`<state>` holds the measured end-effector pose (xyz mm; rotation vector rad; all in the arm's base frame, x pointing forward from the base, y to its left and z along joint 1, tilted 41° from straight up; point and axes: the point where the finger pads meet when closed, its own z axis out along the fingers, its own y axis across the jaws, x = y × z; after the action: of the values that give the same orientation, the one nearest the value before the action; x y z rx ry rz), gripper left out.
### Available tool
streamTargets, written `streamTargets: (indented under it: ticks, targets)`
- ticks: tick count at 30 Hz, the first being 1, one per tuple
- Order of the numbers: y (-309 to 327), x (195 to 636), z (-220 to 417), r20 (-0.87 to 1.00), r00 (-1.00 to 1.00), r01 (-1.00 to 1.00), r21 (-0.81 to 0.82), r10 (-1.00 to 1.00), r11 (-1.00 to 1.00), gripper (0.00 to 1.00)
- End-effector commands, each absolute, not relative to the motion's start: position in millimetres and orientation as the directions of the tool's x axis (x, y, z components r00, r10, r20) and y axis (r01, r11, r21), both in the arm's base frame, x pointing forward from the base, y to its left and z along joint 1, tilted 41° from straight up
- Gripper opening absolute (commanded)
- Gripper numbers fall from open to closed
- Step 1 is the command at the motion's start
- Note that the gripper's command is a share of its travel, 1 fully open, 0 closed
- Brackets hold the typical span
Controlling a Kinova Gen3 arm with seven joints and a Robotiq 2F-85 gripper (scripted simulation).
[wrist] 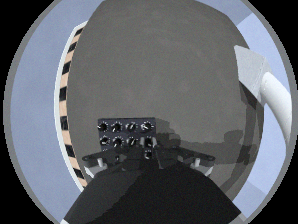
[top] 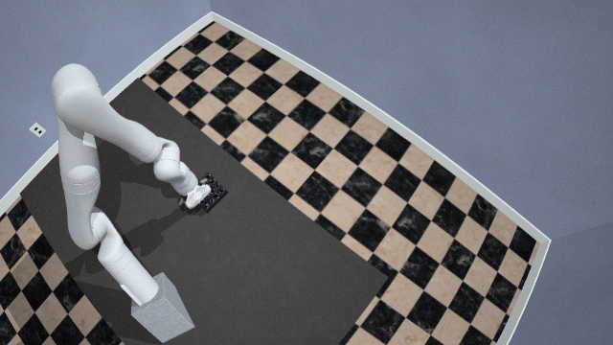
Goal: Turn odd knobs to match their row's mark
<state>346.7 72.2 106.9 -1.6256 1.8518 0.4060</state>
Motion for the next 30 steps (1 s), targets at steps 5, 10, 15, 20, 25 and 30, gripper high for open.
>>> streamTargets:
  ticks: [5,10,15,20,25,30]
  targets:
    - [72.2,347.1,106.0,-0.636,-0.04,-0.966,-0.174,-0.771,0.193,0.08]
    - [72.2,347.1,106.0,-0.632,-0.02,-0.966,-0.187,-0.775,0.177,0.08]
    - [72.2,347.2,106.0,-0.628,-0.001,-0.967,-0.199,-0.778,0.162,0.08]
    - [72.2,347.2,106.1,-0.619,0.043,-0.965,-0.228,-0.785,0.126,0.08]
    - [72.2,347.3,106.1,-0.603,0.105,-0.961,-0.267,-0.791,0.076,0.08]
    - [72.2,347.4,106.2,-0.59,0.15,-0.955,-0.295,-0.794,0.039,0.08]
